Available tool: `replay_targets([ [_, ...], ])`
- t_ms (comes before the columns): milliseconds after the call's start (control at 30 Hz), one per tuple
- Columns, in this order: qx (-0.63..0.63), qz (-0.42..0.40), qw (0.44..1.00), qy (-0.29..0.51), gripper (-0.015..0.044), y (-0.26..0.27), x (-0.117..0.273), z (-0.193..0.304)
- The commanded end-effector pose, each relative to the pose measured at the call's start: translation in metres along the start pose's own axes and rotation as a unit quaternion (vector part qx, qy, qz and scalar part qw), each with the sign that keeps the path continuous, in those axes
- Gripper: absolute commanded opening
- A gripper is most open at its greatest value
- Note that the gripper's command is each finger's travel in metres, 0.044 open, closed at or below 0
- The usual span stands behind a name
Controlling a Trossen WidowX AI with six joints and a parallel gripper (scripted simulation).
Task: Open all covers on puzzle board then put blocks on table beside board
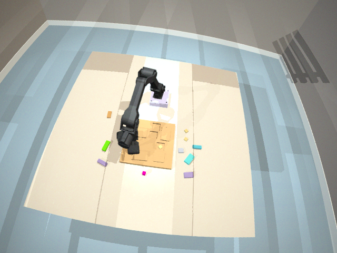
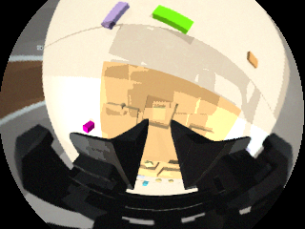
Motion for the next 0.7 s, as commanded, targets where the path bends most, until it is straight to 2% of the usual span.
replay_targets([
  [0, 0.001, 0.001, 1.0, -0.001, 0.0144, 0.0, -0.003, 0.0],
  [667, 0.001, 0.001, 1.0, -0.001, 0.0144, 0.0, -0.022, -0.001],
])
Point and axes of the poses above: the point midway between the two fingers, 35 mm back from their tips, its own x axis back along the fingers, its own y axis across the jaws, z = x × y, the point moved 3 cm from there along x, back along the fingers, and after that the axes turned 15 degrees about -x, right-handed, at the moved point
